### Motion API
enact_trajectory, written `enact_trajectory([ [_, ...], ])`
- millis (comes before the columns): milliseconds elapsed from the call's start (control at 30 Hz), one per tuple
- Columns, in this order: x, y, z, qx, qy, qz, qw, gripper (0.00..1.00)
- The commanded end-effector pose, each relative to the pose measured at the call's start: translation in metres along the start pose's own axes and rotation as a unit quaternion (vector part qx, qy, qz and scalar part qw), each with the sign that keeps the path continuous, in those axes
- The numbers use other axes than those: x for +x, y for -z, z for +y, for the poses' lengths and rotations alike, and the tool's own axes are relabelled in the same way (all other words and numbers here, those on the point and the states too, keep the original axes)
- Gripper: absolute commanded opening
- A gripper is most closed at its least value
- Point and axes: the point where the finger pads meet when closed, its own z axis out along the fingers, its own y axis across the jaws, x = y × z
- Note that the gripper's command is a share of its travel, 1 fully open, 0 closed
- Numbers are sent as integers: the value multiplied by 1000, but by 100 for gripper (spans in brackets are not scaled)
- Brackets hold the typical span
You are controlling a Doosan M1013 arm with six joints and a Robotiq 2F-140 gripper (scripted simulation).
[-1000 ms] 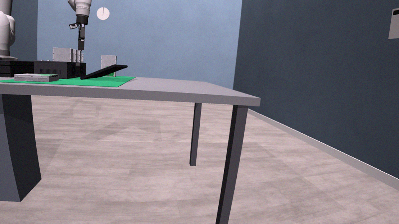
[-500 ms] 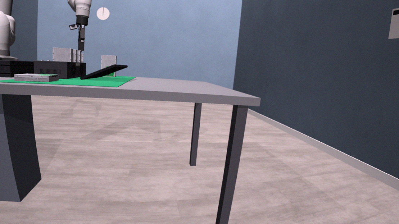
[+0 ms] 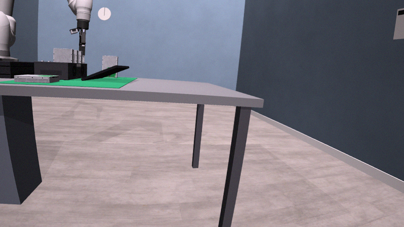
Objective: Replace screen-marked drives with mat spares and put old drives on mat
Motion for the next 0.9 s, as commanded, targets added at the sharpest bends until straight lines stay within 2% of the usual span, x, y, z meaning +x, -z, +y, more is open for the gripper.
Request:
enact_trajectory([
  [0, -1, -5, 0, 0, 0, -1, 1000, 89],
  [533, -1, -39, 0, 0, 0, -1, 1000, 89],
  [867, -1, -48, 0, 0, 0, -1, 1000, 89],
])
